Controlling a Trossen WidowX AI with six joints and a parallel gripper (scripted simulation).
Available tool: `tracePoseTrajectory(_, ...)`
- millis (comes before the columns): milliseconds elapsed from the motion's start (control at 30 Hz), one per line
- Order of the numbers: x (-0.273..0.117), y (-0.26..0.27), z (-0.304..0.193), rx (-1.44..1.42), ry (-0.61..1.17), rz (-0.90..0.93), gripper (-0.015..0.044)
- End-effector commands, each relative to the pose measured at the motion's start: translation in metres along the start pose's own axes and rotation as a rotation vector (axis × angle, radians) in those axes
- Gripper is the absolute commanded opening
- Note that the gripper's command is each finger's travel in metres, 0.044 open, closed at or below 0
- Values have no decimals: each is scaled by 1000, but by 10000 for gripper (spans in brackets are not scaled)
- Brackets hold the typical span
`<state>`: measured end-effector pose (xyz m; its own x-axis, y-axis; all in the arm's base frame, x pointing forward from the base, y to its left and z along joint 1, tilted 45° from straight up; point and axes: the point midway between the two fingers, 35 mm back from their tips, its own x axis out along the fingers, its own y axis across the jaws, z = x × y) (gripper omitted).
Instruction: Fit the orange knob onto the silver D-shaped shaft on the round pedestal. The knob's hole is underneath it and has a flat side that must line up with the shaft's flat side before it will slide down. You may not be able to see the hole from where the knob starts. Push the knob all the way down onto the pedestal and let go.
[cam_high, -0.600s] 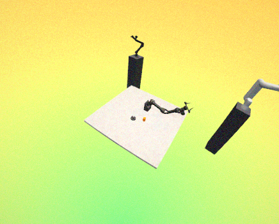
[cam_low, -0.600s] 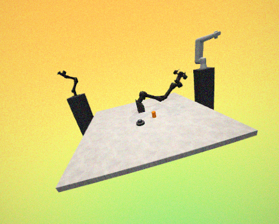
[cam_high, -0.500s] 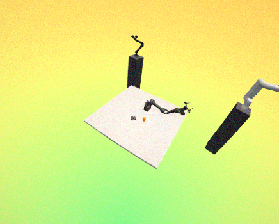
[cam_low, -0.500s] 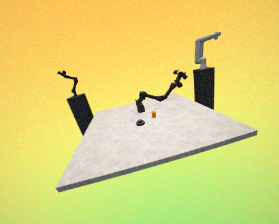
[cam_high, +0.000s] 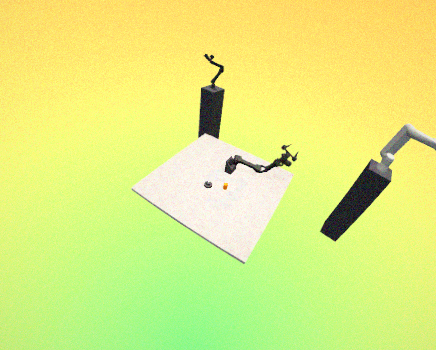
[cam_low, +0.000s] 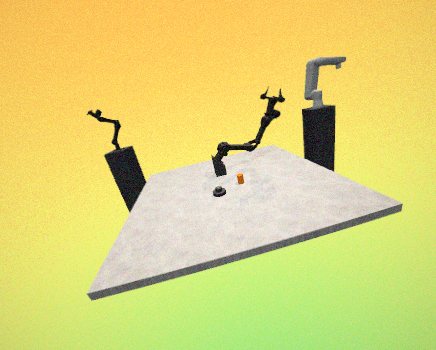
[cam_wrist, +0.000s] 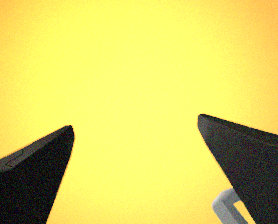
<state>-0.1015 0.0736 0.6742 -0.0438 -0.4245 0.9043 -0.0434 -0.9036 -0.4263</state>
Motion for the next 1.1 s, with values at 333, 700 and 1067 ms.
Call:
tracePoseTrajectory(333, 22, 140, 159, 109, -533, 308, 440)
tracePoseTrajectory(700, -47, 228, 302, 235, -1033, 593, 440)
tracePoseTrajectory(1067, -191, 269, 408, 373, -1576, 941, 440)
